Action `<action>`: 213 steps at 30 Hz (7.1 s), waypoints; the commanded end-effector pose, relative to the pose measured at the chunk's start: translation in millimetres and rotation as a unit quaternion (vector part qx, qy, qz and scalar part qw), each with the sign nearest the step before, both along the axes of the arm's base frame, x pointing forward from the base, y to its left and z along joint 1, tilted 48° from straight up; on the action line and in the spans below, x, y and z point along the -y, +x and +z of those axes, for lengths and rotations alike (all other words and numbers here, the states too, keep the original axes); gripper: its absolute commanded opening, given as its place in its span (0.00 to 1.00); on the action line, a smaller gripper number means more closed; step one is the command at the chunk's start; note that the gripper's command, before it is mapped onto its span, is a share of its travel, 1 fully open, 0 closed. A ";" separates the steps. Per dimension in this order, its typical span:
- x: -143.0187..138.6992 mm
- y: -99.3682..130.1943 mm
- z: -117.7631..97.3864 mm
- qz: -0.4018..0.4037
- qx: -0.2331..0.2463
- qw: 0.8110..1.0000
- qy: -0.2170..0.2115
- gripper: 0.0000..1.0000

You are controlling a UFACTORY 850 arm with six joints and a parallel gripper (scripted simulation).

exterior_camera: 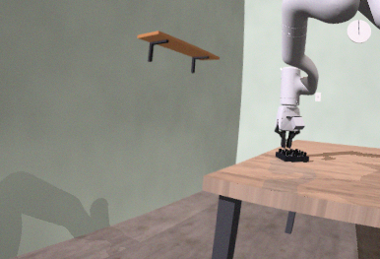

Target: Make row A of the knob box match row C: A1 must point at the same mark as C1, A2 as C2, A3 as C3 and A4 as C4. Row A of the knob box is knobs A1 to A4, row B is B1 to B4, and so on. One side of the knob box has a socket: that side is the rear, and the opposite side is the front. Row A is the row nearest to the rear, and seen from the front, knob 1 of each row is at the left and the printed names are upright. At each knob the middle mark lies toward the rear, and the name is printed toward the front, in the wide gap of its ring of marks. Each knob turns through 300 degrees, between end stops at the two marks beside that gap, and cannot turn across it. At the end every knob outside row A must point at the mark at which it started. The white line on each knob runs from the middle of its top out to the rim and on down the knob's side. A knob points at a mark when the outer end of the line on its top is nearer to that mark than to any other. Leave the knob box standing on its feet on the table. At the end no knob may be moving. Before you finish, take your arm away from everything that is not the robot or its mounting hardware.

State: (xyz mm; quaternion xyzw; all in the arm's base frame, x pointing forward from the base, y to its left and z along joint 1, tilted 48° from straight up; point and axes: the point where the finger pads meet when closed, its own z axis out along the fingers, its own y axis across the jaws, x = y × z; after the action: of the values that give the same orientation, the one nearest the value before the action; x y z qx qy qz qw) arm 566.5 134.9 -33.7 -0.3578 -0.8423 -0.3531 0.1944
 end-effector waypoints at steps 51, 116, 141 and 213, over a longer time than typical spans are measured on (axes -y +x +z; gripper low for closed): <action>-6.0 0.1 -5.5 0.000 0.001 1.000 0.000 0.19; -8.3 -0.1 -7.6 0.000 0.001 1.000 0.000 0.08; -8.3 -0.1 -7.6 -0.006 -0.005 1.000 -0.001 0.08; -8.3 -0.1 -7.6 -0.406 -0.440 0.800 -0.045 0.08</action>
State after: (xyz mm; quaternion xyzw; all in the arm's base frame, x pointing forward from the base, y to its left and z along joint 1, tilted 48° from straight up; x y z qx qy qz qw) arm 565.5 143.7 -41.9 -0.7645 -0.5024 -0.1914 0.3556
